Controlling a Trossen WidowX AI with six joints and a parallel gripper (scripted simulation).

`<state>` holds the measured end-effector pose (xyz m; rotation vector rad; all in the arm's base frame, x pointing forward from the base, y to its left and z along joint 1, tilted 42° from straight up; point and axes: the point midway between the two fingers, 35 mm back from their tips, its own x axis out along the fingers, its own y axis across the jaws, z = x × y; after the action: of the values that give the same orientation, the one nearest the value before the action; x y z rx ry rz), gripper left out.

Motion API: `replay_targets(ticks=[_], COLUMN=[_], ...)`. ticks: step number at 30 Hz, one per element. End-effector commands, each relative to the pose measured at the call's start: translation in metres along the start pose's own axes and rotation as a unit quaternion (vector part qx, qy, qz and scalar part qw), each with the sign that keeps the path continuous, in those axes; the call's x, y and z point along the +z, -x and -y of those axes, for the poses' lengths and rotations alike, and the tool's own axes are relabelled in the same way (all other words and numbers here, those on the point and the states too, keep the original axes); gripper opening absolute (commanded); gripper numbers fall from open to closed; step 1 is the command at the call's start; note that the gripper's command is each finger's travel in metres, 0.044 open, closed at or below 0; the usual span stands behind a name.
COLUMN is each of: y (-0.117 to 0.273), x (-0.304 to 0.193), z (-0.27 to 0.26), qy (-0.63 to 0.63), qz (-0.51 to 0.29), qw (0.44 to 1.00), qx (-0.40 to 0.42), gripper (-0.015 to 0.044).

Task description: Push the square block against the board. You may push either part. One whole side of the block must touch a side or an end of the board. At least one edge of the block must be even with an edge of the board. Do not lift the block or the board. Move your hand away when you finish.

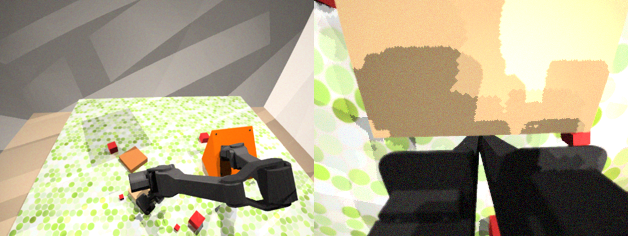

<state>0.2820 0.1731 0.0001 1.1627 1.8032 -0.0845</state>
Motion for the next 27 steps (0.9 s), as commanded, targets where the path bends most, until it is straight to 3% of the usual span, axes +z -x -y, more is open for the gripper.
replay_targets(ticks=[1, 27], y=[-0.001, -0.001], x=[0.008, 0.036], z=[0.0, 0.003], qy=[-0.001, -0.001], qz=[0.002, 0.001], qw=[1.0, 1.0], qx=[-0.002, -0.001], gripper=[0.0, 0.0])
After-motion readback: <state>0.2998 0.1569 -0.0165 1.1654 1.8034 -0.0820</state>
